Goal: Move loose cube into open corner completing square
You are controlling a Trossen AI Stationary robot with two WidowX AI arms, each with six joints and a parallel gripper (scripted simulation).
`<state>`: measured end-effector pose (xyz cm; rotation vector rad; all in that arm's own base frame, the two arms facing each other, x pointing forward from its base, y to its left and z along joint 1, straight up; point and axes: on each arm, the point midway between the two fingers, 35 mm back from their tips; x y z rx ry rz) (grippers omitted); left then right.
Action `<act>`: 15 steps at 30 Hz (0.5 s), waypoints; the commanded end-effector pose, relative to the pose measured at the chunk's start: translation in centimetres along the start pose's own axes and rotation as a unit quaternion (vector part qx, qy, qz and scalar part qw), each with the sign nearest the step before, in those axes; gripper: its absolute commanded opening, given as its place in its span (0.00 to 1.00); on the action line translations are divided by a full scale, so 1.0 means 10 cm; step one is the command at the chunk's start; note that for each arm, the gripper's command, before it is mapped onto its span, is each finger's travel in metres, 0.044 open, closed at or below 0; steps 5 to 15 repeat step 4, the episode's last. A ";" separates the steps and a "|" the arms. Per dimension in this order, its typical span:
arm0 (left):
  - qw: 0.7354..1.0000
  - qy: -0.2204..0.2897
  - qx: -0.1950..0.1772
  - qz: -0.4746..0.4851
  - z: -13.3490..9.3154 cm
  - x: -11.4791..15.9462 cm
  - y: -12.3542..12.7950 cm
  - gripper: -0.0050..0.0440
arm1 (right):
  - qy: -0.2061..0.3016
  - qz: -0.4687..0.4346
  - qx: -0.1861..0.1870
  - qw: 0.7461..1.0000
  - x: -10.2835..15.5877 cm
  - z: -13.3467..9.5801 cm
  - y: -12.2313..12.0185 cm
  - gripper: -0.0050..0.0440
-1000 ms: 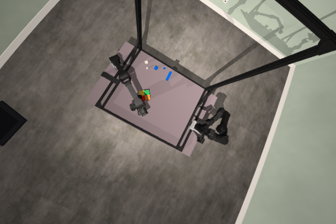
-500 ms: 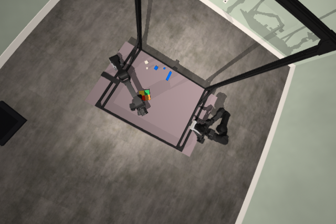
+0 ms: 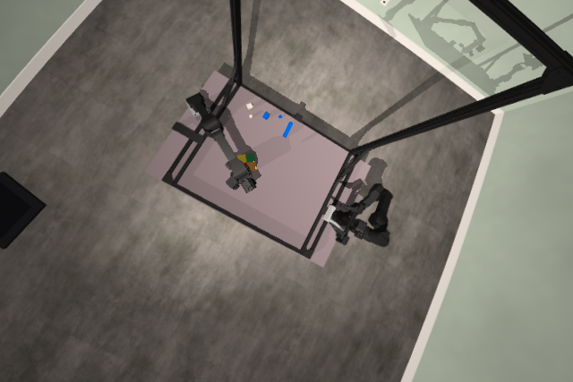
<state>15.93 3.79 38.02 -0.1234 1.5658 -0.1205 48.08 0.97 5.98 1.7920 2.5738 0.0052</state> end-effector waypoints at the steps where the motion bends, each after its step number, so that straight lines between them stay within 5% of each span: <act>1: 1.000 0.000 0.001 -0.001 0.00 0.00 0.00 0.92 | 0.000 -0.123 -0.001 0.992 0.13 -0.14 -0.04 0.10; 4: 1.000 0.000 0.001 -0.001 0.00 0.00 0.00 0.92 | 0.000 -0.219 0.000 0.976 0.23 -0.21 -0.07 0.10; 15: 1.000 0.000 0.001 -0.001 0.00 0.00 0.00 0.92 | 0.000 -0.219 0.000 0.976 0.23 -0.21 -0.07 0.10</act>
Point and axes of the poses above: on each arm, the point midway between the two fingers, 35 mm back from their tips, its own z axis out along the fingers, its own y axis across the jaws, x = y × z, and after that the axes turned 9 degrees about -z, right-handed
